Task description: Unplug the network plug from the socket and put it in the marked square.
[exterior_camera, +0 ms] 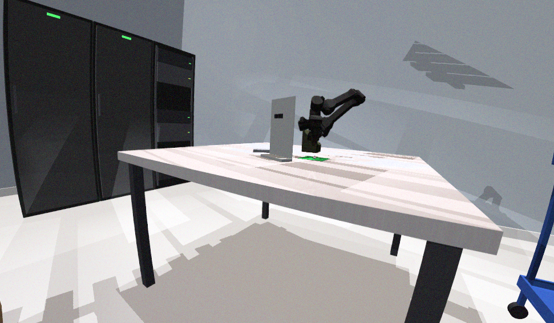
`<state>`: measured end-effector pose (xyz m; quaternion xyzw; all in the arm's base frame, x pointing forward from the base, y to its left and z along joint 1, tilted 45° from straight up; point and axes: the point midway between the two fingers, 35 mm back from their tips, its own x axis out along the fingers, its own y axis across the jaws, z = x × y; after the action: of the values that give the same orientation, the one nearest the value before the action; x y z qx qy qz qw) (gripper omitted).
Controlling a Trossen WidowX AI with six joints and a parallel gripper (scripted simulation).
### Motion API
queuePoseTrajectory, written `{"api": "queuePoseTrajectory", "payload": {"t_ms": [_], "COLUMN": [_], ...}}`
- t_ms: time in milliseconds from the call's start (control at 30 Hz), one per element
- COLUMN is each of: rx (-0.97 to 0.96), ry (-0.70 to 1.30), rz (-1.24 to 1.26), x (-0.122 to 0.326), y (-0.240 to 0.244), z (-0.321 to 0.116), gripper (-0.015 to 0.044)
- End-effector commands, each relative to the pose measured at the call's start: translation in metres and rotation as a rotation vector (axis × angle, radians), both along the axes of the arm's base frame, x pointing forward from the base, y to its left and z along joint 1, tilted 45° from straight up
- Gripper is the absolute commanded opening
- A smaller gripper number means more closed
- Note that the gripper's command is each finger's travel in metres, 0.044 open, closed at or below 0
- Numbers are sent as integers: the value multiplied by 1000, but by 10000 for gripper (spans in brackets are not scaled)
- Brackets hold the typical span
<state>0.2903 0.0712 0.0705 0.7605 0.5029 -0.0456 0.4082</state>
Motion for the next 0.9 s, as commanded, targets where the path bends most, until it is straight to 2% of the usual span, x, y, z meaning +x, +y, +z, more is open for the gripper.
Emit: {"api": "queuePoseTrajectory", "payload": {"t_ms": [0,867], "rx": [-1,4], "ry": [-12,-13], "rz": [4,2], "x": [2,-1], "y": [-4,-26], "z": [6,30], "gripper": [156,156]}}
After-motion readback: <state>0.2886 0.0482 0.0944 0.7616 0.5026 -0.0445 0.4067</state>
